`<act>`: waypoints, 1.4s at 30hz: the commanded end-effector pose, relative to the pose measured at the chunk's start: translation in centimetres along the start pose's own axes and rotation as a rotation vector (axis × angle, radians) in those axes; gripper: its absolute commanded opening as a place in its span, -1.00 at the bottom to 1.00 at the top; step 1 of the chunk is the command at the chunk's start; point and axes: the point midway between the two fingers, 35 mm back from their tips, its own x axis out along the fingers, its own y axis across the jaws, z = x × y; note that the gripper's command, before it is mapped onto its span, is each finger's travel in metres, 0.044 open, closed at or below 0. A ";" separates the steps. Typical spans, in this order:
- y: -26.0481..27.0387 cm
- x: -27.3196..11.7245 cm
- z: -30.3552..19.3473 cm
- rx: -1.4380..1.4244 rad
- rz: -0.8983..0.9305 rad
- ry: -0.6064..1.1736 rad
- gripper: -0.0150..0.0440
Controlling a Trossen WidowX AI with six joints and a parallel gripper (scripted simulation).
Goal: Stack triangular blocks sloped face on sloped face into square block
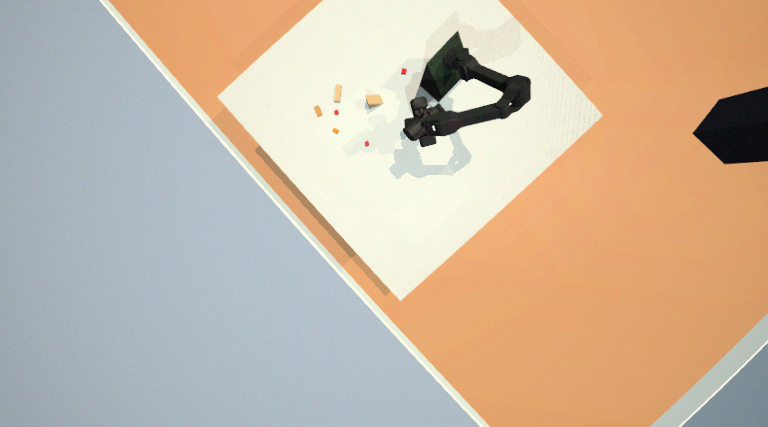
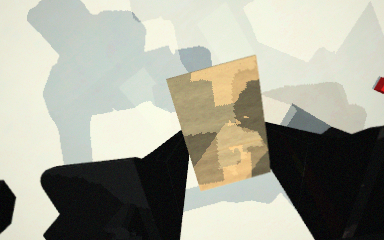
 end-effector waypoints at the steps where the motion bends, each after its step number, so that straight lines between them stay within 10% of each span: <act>1: -1.4 -0.4 1.5 0.000 -0.013 -0.012 -0.49; 42: -19.5 -3.0 8.8 -0.003 -0.007 0.003 -0.49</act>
